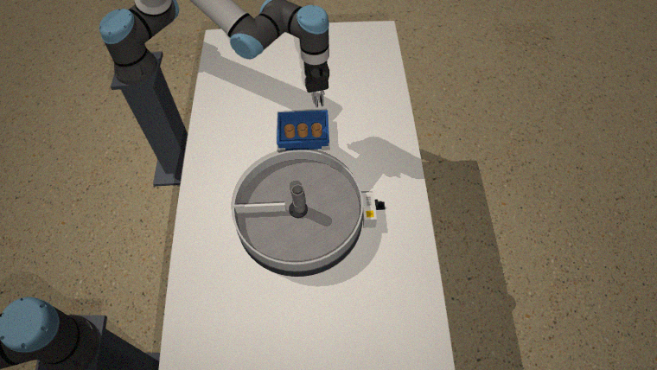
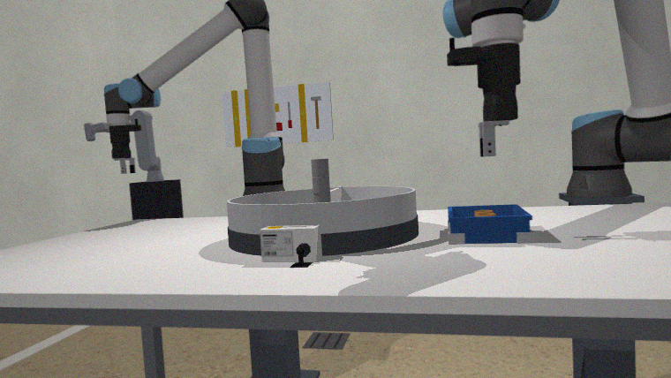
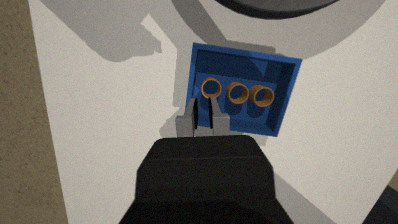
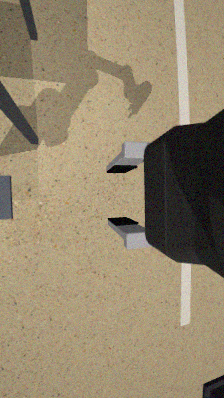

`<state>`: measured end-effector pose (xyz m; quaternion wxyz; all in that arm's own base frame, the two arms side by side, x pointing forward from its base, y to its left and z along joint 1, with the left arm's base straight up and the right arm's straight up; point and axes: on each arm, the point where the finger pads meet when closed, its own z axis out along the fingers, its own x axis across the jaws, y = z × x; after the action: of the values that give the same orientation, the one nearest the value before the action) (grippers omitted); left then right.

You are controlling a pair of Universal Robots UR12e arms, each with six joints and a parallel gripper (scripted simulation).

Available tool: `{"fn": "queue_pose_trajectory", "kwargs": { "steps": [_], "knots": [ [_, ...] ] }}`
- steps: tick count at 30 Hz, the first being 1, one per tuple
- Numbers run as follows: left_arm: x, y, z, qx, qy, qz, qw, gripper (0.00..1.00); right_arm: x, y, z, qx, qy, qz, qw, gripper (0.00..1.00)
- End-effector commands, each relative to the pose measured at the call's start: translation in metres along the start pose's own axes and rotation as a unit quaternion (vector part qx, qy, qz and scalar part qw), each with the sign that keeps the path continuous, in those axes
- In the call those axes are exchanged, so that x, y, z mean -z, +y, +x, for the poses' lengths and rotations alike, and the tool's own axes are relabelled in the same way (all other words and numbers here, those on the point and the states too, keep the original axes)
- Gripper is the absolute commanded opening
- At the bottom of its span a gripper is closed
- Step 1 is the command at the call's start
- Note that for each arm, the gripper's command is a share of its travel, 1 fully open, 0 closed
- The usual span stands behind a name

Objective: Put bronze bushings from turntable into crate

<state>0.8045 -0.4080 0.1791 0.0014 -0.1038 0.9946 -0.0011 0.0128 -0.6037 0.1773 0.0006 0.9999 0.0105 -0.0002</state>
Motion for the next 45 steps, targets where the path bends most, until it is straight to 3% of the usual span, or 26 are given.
{"fn": "queue_pose_trajectory", "kwargs": {
  "steps": [1,8,15,45],
  "knots": [
    [0.013,0.000,-0.003,0.001,-0.0007,0.001,1.0000,0.38,0.000,0.000,0.001,0.001,0.000,0.001,1.000,1.00],
    [0.034,0.000,-0.003,0.001,-0.0007,0.001,1.0000,0.38,0.000,0.000,0.001,0.001,0.000,0.001,1.000,1.00],
    [0.043,0.000,-0.003,0.001,-0.0007,0.001,1.0000,0.38,0.000,0.000,0.001,0.001,0.000,0.001,1.000,1.00],
    [0.041,0.001,-0.002,0.001,0.0006,0.000,1.0000,0.38,0.000,0.000,0.001,0.001,0.000,0.001,1.000,1.00]
  ]
}}
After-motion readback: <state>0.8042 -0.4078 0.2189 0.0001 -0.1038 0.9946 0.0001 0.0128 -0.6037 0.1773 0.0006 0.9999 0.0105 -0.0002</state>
